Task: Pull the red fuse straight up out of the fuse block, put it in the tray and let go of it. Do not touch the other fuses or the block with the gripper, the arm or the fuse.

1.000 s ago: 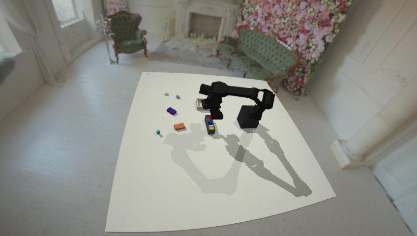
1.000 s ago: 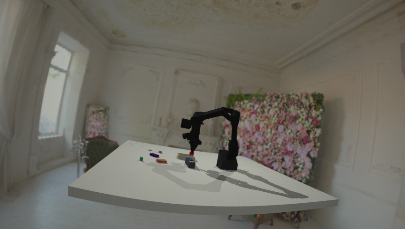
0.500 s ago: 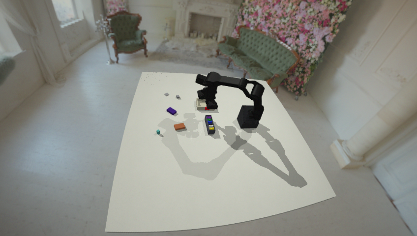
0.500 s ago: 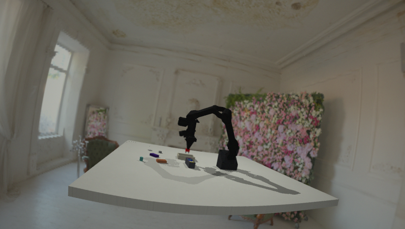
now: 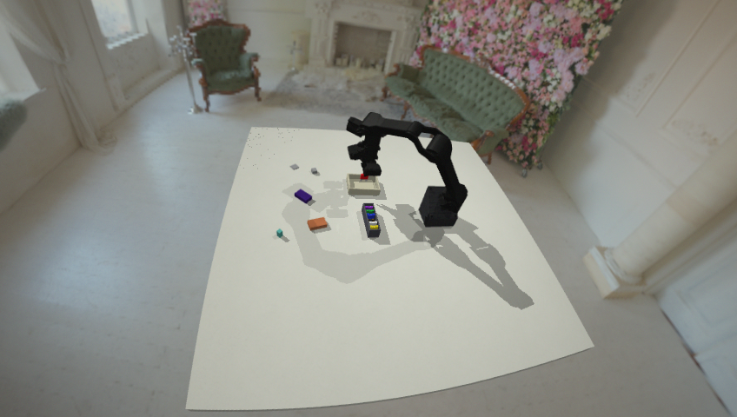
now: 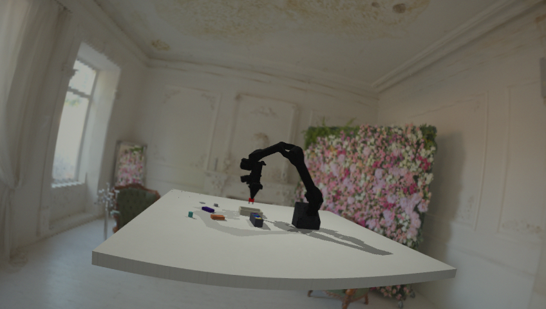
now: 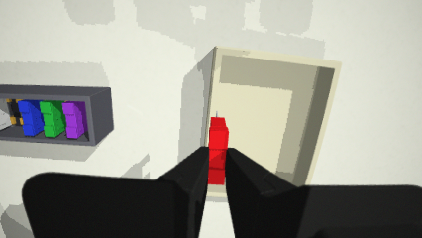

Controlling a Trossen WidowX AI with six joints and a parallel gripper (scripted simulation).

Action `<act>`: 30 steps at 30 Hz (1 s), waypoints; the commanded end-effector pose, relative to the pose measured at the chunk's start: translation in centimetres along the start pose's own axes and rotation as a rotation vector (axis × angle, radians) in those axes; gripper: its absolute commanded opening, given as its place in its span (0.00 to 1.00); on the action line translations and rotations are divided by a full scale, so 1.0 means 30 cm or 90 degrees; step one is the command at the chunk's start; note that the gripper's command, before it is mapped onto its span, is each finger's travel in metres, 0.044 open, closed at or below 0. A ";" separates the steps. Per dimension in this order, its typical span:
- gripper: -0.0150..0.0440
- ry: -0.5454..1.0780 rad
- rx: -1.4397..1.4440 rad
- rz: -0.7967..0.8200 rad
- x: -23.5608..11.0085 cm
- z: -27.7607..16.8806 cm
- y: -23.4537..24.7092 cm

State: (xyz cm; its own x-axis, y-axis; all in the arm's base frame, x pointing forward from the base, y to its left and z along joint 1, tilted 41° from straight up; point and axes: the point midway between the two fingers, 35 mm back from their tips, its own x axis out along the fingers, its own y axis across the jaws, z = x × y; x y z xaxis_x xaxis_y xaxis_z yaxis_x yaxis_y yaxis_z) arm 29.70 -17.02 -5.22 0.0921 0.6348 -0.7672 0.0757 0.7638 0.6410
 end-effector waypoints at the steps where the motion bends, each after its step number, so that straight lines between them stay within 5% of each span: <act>1: 0.25 0.002 -0.003 0.001 0.006 -0.024 -0.087; 30: 0.25 0.002 -0.004 0.004 0.125 -0.047 -0.155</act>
State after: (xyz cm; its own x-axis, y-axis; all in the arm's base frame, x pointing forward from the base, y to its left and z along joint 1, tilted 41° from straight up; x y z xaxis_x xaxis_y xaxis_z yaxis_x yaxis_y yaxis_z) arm 28.27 -18.43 -10.69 0.0862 0.6367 -0.7663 0.0617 0.7642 0.6420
